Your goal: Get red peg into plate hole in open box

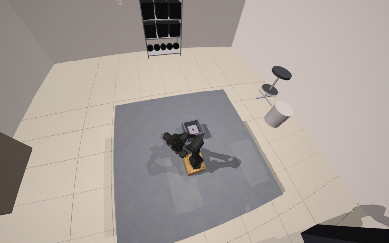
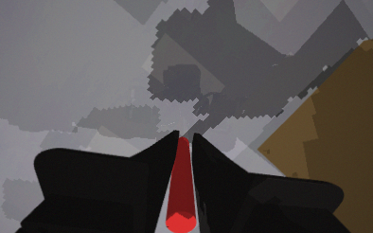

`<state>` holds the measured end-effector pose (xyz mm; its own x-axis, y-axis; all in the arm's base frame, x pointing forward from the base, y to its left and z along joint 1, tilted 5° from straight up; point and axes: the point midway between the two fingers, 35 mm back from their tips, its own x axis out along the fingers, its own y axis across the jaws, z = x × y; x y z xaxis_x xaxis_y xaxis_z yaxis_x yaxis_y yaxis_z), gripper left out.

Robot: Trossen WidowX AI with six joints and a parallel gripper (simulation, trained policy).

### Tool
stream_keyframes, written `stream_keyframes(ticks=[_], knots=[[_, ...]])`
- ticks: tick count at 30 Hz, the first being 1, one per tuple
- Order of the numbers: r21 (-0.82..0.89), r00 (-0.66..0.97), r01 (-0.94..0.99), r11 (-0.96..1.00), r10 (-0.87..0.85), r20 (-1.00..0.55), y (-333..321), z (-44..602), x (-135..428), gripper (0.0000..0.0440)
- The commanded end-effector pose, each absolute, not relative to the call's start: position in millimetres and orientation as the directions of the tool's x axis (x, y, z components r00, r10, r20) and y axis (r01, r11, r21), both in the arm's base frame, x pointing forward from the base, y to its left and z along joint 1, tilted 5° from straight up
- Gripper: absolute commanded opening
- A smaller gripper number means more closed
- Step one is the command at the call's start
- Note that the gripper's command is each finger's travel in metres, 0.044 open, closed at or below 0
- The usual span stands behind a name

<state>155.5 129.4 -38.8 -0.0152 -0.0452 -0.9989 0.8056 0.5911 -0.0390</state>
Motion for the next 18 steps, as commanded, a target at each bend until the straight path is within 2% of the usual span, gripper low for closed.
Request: stream_keyframes(ticks=[1,18], knots=[[-0.031,0.001,0.795,0.606,-0.053,-0.999,130,-33,164,0.0],[0.005,0.14,0.72,0.694,-0.139,-0.98,116,29,214,0.0]])
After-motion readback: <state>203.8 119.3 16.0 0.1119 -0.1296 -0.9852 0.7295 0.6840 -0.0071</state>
